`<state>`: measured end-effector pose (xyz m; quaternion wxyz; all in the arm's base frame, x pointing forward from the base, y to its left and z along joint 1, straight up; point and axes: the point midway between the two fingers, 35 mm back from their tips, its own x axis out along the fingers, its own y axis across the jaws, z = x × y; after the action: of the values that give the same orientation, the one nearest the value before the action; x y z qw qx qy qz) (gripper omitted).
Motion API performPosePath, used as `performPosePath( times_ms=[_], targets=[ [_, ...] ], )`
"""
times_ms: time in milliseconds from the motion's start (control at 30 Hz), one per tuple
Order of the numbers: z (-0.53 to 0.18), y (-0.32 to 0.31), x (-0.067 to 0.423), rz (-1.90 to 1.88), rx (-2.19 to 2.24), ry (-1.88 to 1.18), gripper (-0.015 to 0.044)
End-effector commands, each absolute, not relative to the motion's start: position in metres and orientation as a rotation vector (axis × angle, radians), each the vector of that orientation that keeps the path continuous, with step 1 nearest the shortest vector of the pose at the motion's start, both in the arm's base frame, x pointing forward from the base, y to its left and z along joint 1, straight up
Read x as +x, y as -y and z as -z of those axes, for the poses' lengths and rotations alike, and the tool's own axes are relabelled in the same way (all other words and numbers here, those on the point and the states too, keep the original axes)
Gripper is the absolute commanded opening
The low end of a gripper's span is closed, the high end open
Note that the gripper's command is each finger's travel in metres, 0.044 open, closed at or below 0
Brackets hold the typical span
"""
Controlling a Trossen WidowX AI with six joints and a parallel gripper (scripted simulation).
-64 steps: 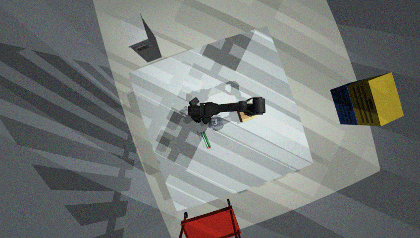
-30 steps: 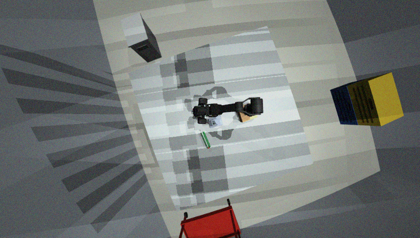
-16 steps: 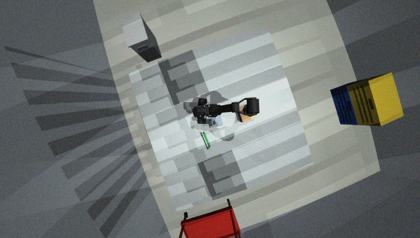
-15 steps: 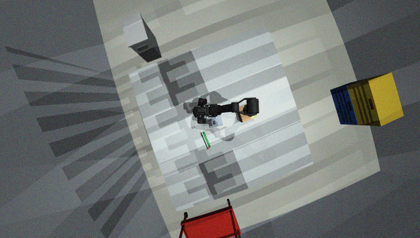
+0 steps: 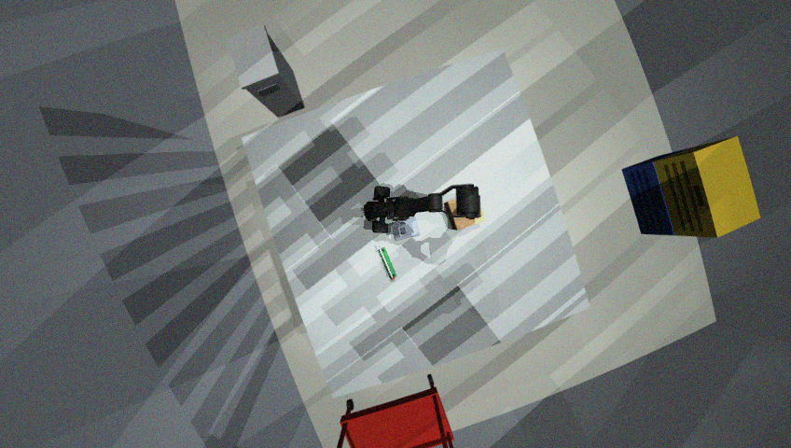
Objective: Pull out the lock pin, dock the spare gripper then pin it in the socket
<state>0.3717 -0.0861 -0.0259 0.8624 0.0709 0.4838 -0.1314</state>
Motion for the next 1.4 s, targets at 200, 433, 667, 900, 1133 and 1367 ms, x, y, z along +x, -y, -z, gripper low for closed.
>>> performPosePath(
  times_ms=[200, 433, 667, 900, 1133, 1367],
  targets=[
    [0.039, 0.085, 0.369, 0.274, 0.155, -1.023, 0.0440],
    [0.039, 0.085, 0.369, 0.274, 0.155, -1.023, 0.0282],
    [0.039, 0.085, 0.369, 0.274, 0.155, -1.023, 0.0216],
    [0.029, 0.085, 0.371, 0.274, 0.155, -1.022, 0.0052],
    [-0.001, 0.086, 0.375, 0.274, 0.155, -1.022, 0.0000],
    [-0.033, 0.086, 0.375, 0.274, 0.155, -1.021, 0.0000]
  ],
)
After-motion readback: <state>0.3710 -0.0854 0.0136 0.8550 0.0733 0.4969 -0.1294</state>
